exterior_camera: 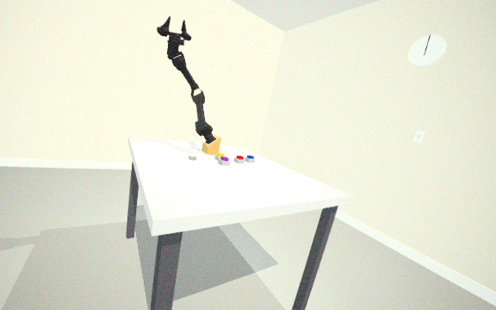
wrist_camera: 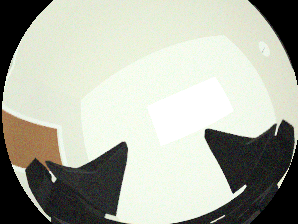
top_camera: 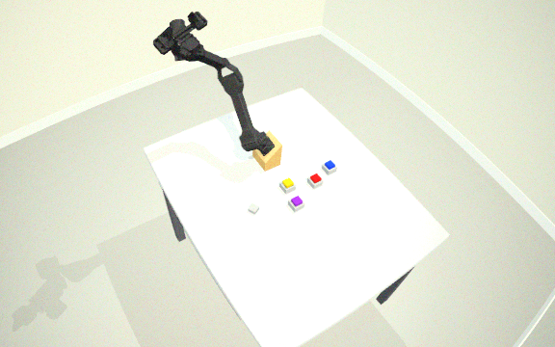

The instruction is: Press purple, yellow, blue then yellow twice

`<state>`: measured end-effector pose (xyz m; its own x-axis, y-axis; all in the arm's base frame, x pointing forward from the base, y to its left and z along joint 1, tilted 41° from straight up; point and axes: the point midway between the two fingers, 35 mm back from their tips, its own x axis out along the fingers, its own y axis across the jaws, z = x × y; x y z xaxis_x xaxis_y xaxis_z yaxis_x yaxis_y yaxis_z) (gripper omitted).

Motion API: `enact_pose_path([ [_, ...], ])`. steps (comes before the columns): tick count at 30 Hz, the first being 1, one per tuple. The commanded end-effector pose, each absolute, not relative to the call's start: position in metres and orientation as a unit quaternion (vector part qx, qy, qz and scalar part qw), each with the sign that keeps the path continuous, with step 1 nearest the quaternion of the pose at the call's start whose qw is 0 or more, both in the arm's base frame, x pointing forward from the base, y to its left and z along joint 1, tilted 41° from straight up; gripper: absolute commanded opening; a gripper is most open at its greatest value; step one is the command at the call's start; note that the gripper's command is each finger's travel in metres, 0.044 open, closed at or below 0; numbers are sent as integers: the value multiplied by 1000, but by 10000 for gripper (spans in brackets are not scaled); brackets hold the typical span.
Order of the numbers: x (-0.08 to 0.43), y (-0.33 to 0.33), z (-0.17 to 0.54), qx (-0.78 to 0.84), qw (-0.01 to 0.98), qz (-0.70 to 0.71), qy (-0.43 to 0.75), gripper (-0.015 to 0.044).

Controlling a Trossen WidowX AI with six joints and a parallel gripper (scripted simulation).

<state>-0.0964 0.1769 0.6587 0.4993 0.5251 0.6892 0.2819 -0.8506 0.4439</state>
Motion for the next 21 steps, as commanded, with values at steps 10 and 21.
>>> enact_pose_path([
  [10,28,80,669,885,-246,291,266,400],
  [21,201,11,595,739,-649,66,167,400],
])
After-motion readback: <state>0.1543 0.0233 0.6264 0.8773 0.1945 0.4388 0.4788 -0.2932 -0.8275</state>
